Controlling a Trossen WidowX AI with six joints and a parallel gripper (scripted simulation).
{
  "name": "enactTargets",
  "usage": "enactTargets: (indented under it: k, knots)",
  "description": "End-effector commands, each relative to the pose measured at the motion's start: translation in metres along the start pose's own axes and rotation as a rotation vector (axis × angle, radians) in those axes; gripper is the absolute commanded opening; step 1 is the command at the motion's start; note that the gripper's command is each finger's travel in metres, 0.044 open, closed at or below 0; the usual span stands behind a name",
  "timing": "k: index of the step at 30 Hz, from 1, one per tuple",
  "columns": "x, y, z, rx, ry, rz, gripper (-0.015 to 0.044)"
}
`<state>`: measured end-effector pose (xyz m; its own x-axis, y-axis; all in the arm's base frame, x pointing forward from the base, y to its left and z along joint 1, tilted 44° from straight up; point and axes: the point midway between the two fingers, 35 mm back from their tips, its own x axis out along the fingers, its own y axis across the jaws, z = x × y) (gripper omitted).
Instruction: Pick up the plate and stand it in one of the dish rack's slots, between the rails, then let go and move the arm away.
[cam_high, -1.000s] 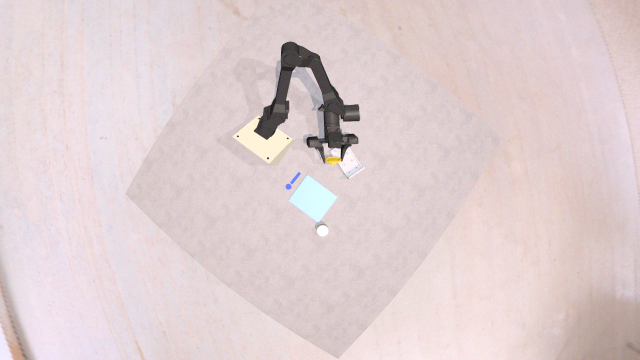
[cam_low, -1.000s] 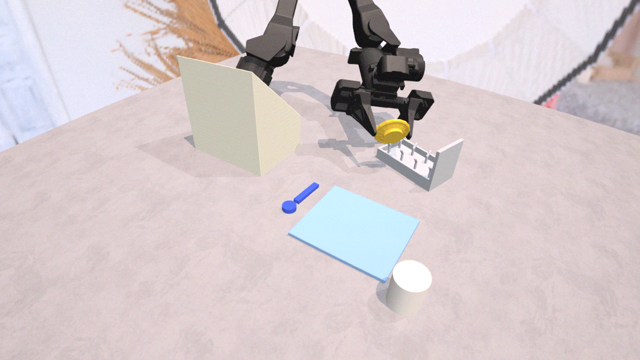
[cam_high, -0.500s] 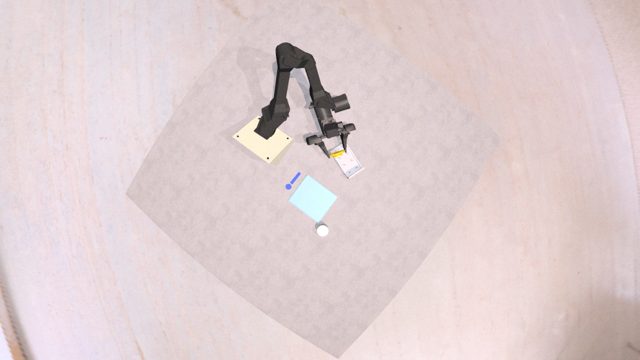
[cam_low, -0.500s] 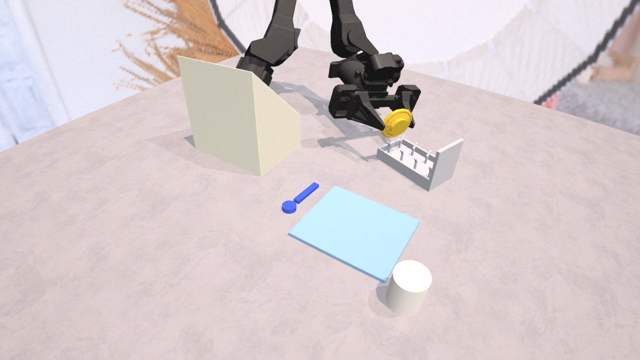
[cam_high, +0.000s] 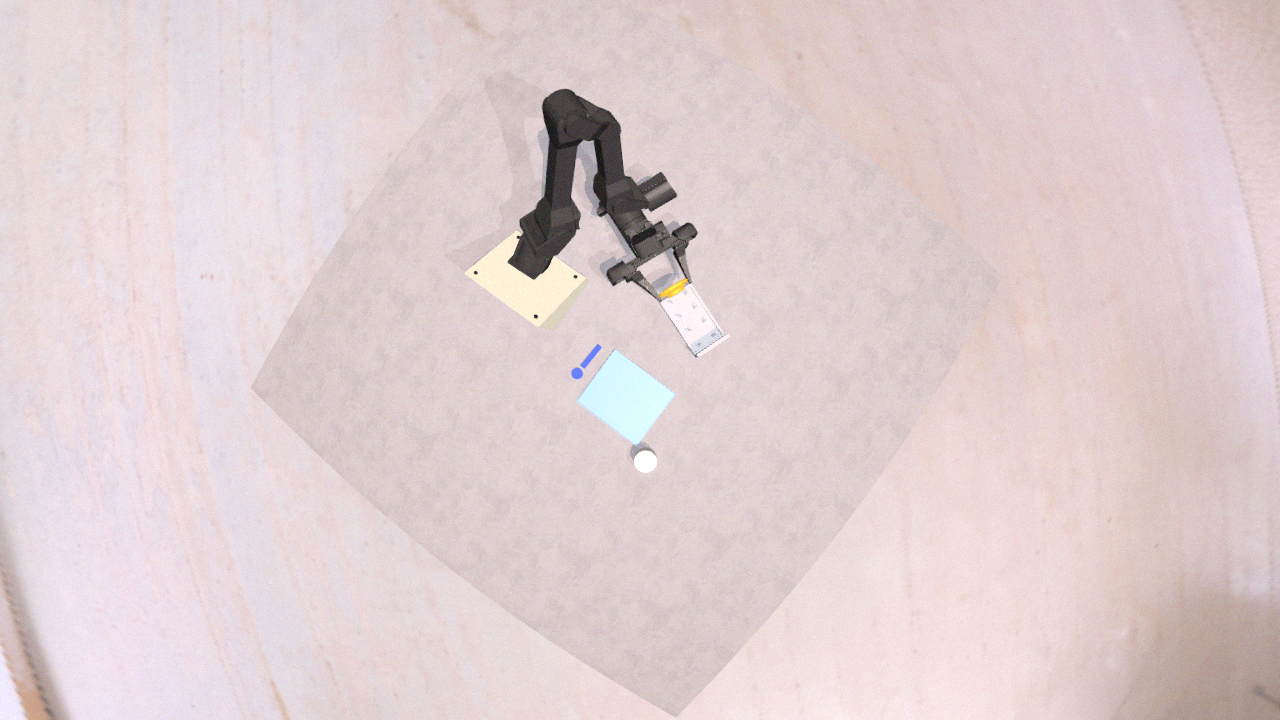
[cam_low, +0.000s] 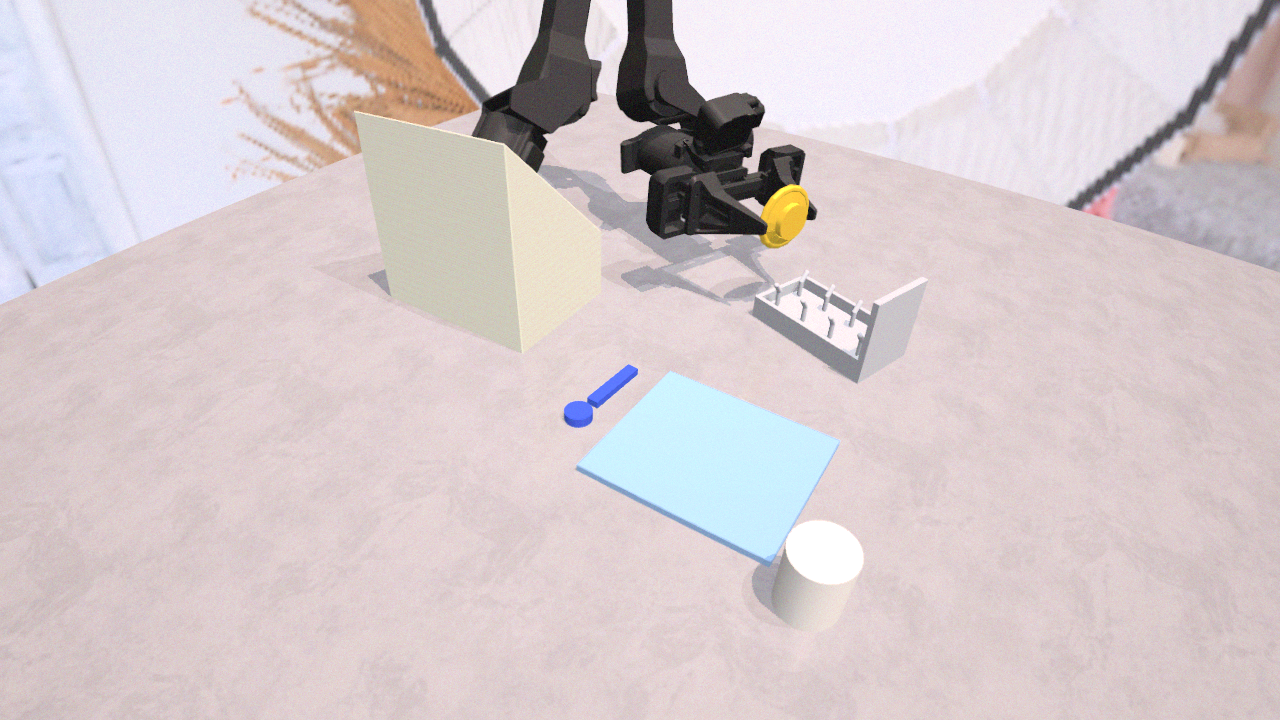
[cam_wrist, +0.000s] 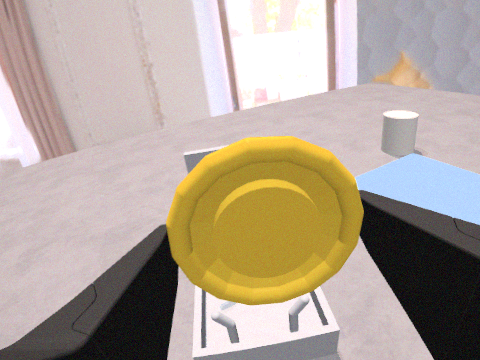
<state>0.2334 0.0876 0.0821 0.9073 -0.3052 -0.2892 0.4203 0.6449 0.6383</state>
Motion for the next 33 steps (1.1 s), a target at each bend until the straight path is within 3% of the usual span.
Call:
enactTargets:
  k: [1,33]
  knots:
    - [-0.004,0.000,0.004,0.026,-0.027,0.022,0.0000]
    - [0.022,0.004,-0.026,0.029,-0.024,0.022,0.0000]
